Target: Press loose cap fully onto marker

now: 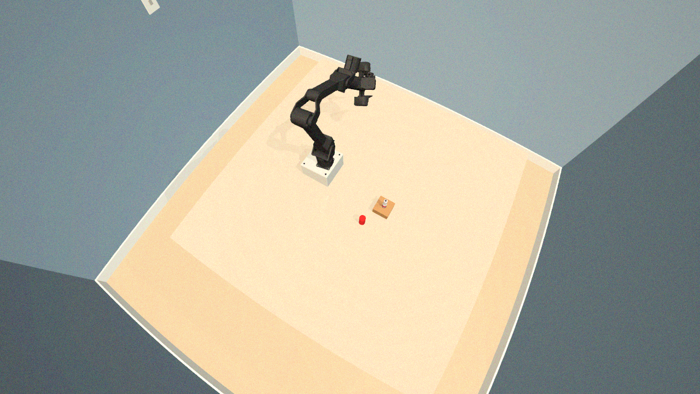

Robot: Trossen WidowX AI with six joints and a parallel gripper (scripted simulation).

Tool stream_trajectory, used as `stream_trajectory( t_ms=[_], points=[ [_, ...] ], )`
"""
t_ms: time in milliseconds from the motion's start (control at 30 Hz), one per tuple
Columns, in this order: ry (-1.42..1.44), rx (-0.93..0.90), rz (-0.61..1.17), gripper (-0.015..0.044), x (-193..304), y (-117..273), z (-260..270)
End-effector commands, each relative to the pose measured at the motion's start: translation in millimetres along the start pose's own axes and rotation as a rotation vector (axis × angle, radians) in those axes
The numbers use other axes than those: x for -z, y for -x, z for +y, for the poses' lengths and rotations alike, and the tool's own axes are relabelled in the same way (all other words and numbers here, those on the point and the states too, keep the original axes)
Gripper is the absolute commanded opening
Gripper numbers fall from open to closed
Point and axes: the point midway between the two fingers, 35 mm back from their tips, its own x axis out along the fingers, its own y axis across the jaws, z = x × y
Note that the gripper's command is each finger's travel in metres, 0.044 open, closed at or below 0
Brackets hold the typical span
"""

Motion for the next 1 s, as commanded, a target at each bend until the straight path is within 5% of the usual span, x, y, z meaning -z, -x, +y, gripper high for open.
stream_trajectory(
  t_ms=[0,167,567,967],
  points=[
    [0.003,0.006,-0.003,0.0374,-2.1,-0.9,-1.3],
    [0.059,0.159,-0.063,0.0242,-56.2,-17.4,-39.8],
    [0.076,0.580,-0.076,0.0238,-184.8,-5.7,-186.0],
    [-0.063,0.869,0.049,0.0238,-238.8,85.2,-349.2]
  ],
)
